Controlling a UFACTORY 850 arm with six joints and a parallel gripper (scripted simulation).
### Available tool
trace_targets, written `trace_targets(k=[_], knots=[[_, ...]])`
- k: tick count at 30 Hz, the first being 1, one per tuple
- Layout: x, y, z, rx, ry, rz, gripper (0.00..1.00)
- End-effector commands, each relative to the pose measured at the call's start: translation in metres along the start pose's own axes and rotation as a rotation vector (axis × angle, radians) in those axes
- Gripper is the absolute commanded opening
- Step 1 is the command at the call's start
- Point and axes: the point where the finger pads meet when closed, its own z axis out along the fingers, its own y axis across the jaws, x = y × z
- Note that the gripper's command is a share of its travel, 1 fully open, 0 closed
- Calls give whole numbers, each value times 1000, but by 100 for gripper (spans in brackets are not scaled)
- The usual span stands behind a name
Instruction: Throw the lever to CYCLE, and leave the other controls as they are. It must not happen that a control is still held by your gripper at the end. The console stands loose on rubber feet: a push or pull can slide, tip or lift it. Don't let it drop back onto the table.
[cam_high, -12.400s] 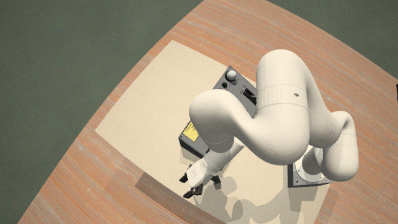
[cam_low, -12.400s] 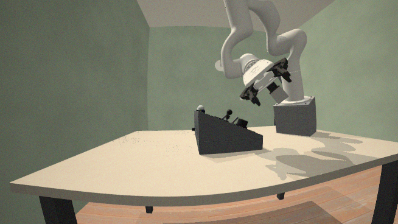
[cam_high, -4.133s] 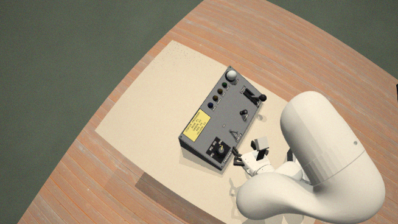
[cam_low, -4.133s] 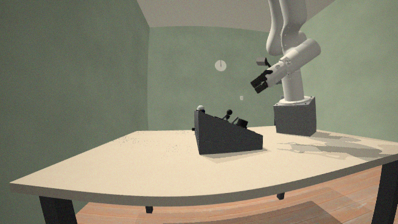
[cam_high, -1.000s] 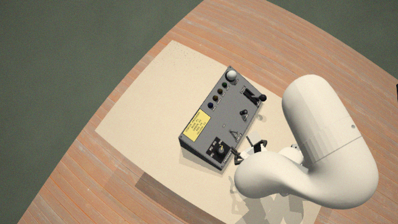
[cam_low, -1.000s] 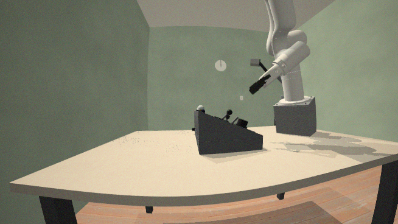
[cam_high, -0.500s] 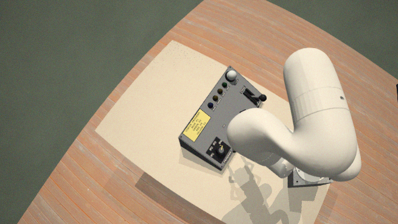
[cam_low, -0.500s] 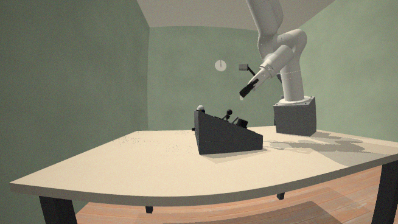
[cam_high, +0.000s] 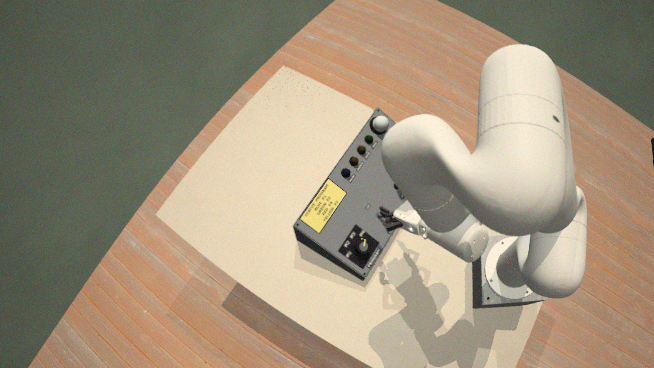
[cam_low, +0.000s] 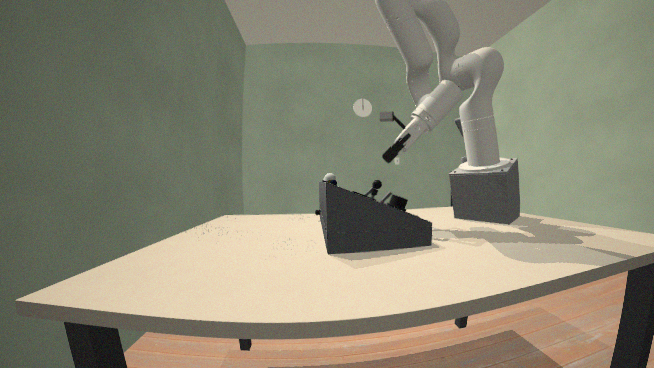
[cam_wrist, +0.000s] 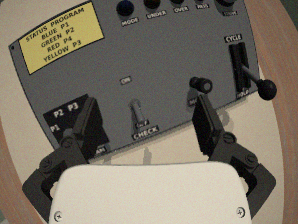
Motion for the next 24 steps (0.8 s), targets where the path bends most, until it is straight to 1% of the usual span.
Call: trace_targets(k=[1,2,3,4,5,8,9,12,13,15,16,19,20,23,24], knots=[[6,13,8,31,-22,-11,100],[6,13,8,31,-22,-11,100],[10,25,12,44,-30,-18,100],[10,25,12,44,-30,-18,100],[14,36,14,58,-36,-24,100],[14,36,14,58,-36,-24,100],[17,48,16,72,-40,-30,100],[17,48,16,72,-40,-30,100],[21,60,16,87,-43,-36,100],[21,60,16,87,-43,-36,100],[24,72,15,103,-43,-41,100],[24,72,15,103,-43,-41,100],[27,84,14,118,-42,-47,100],[27,84,14,118,-42,-47,100],[29,96,11,133,-39,-53,100]])
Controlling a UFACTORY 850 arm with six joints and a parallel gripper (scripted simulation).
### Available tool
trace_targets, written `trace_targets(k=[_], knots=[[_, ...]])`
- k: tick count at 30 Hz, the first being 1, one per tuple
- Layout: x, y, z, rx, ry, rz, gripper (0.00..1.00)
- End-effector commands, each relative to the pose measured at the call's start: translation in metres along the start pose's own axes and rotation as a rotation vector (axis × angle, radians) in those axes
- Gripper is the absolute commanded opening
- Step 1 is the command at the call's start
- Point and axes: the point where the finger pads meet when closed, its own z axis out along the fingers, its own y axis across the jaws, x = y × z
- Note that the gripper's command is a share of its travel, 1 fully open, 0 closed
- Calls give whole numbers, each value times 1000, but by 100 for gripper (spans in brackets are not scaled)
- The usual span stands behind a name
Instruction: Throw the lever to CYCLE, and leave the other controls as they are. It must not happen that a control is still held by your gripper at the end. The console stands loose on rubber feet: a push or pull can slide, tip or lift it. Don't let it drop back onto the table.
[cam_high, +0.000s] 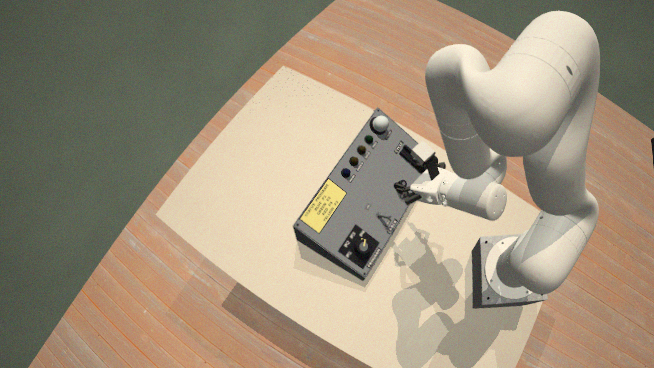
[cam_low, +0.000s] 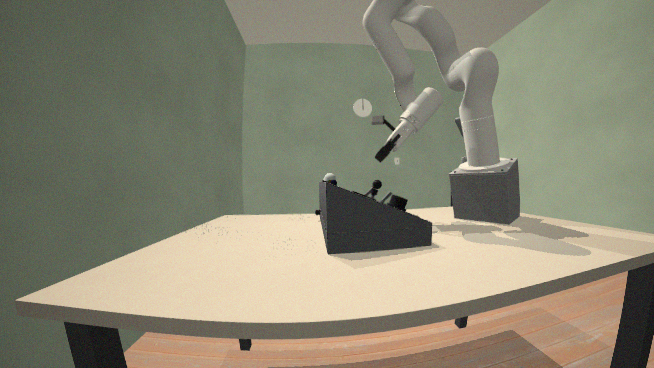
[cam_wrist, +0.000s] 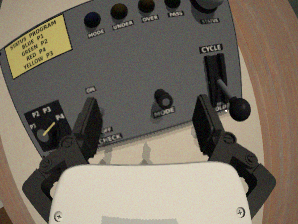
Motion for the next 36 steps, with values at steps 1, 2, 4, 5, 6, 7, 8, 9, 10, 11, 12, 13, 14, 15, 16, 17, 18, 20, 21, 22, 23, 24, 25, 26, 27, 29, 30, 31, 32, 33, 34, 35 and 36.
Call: trace_targets(k=[1,2,4,5,6,7,8,9,10,11,12,13,14,15,16,17,18,20,21,22,23,24,25,26,27,29,30,31,32,33,34,35,36], knots=[[5,21,-4,47,-3,-13,100],[5,21,-4,47,-3,-13,100],[6,32,-9,62,2,-20,100],[6,32,-9,62,2,-20,100],[6,32,-9,62,2,-20,100],[8,43,-15,77,8,-27,100],[8,43,-15,77,8,-27,100],[8,43,-15,77,8,-27,100],[9,52,-21,91,16,-34,100],[9,52,-21,91,16,-34,100],[9,52,-21,91,16,-34,100],[9,52,-21,91,16,-34,100],[10,62,-28,104,25,-41,100],[10,62,-28,104,25,-41,100],[10,62,-28,104,25,-41,100],[10,70,-35,117,35,-49,100],[10,70,-35,117,35,-49,100],[10,70,-35,117,35,-49,100],[10,78,-43,128,45,-58,100],[10,78,-43,128,45,-58,100],[10,78,-43,128,45,-58,100],[10,85,-51,139,57,-66,100],[10,85,-51,139,57,-66,100],[10,85,-51,139,57,-66,100],[10,91,-58,149,68,-75,100],[10,91,-58,149,68,-75,100],[10,96,-66,158,79,-83,100],[10,96,-66,158,79,-83,100],[10,96,-66,158,79,-83,100],[10,101,-73,165,91,-92,100],[10,101,-73,165,91,-92,100],[9,105,-81,172,102,-100,100],[9,105,-81,172,102,-100,100]])
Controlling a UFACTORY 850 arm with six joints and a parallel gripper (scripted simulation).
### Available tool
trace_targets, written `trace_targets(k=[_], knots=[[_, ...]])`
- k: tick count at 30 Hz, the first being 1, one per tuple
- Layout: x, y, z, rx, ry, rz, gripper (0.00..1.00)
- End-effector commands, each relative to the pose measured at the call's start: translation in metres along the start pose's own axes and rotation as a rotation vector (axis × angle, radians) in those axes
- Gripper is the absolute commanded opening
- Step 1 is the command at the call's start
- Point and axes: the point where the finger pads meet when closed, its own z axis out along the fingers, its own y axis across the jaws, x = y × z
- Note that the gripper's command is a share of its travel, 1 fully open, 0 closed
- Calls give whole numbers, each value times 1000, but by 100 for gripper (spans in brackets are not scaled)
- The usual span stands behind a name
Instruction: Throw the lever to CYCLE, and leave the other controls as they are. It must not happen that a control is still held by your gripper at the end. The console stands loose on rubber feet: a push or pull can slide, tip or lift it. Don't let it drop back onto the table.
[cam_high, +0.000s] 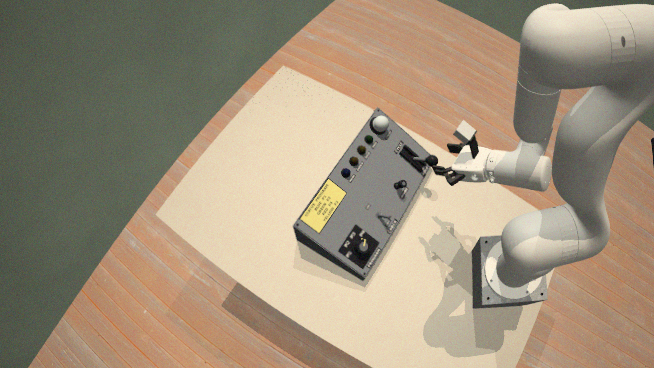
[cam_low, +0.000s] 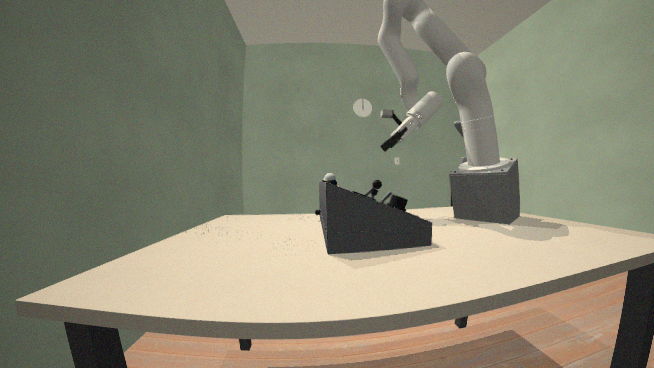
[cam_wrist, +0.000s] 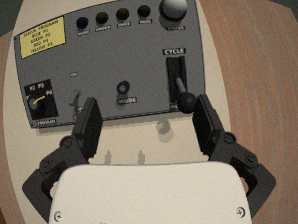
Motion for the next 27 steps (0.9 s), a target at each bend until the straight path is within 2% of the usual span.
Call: trace_targets(k=[1,4,15,27], knots=[[0,9,-17,35,24,-19,100],[0,13,-31,46,44,-35,100],[-2,19,-60,65,85,-72,100],[-2,19,-64,67,91,-77,100]])
